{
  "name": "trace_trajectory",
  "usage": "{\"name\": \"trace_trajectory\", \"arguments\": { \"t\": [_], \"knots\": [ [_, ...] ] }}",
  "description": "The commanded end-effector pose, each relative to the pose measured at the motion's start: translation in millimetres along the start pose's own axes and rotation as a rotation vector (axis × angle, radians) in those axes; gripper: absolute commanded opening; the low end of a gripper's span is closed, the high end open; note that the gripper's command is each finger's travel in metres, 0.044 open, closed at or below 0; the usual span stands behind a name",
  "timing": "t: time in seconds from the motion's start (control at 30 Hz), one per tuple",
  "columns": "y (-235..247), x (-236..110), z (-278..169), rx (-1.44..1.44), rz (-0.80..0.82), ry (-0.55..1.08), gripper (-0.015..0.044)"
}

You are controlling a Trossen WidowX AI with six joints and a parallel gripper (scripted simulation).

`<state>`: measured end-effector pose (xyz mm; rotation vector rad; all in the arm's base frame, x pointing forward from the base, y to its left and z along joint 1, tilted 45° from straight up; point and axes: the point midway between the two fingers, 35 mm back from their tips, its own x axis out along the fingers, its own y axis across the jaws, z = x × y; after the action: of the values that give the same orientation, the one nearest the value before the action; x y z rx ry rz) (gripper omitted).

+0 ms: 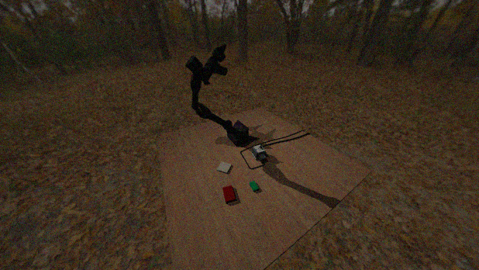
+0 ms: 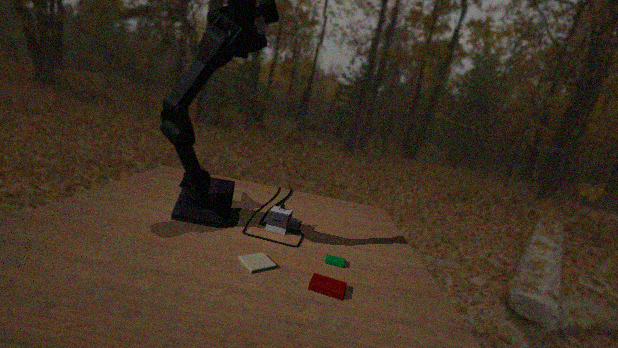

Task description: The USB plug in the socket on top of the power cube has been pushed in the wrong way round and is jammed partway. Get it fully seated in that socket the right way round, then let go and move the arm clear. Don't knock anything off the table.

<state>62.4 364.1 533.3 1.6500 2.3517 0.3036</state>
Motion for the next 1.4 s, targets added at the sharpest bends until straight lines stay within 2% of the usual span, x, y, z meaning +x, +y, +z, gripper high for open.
{"name": "trace_trajectory", "arguments": {
  "t": [0.0,0.23,0.43,0.7,0.8,0.93,1.03,1.37],
  "knots": [
    [34.8,14.3,67.2,0.076,0.105,-0.185,0.0440],
    [78.1,11.0,208.0,0.234,0.259,-0.584,0.0440],
    [86.2,-26.1,329.8,0.348,0.331,-0.984,0.0440],
    [45.1,-123.7,466.9,0.461,0.264,-1.619,0.0440],
    [16.9,-172.4,502.6,0.480,0.155,-1.889,0.0440],
    [-10.4,-233.6,536.9,0.468,-0.085,-2.228,0.0440],
    [-18.3,-240.5,539.8,0.463,-0.130,-2.273,0.0440],
    [-22.6,-240.9,540.9,0.462,-0.133,-2.275,0.0440]
  ]
}}
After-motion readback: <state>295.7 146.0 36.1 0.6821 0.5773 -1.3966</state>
